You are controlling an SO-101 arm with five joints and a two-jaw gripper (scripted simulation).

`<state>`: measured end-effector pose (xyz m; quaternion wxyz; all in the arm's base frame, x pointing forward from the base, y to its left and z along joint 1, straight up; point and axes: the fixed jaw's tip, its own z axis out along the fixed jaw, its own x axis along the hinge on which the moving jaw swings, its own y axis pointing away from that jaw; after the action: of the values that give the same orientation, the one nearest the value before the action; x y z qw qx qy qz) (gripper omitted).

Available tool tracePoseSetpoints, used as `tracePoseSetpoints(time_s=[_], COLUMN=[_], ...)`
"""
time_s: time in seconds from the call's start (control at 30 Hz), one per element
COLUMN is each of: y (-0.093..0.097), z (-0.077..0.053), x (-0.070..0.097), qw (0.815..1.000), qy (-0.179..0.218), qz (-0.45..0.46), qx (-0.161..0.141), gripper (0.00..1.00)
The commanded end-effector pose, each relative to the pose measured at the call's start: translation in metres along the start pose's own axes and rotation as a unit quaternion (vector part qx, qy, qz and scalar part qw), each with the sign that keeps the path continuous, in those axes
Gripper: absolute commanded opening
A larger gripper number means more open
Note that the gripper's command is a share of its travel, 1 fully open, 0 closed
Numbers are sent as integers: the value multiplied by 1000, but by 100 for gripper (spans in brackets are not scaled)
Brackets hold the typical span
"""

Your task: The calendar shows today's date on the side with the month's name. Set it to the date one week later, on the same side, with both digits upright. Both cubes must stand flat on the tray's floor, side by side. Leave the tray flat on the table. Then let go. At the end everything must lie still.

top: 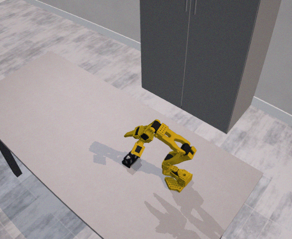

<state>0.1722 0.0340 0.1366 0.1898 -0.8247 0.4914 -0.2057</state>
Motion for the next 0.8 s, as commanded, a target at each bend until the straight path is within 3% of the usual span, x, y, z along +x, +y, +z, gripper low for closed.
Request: tracePoseSetpoints(time_s=[0.0,0.4,0.77], y=[-7,-9,-9], z=[-6,-5,-5], x=[4,7,7], qw=[997,980,976], qy=[4,7,8], qz=[81,197,216], qx=[1,-22,-25], gripper=[35,35,35])
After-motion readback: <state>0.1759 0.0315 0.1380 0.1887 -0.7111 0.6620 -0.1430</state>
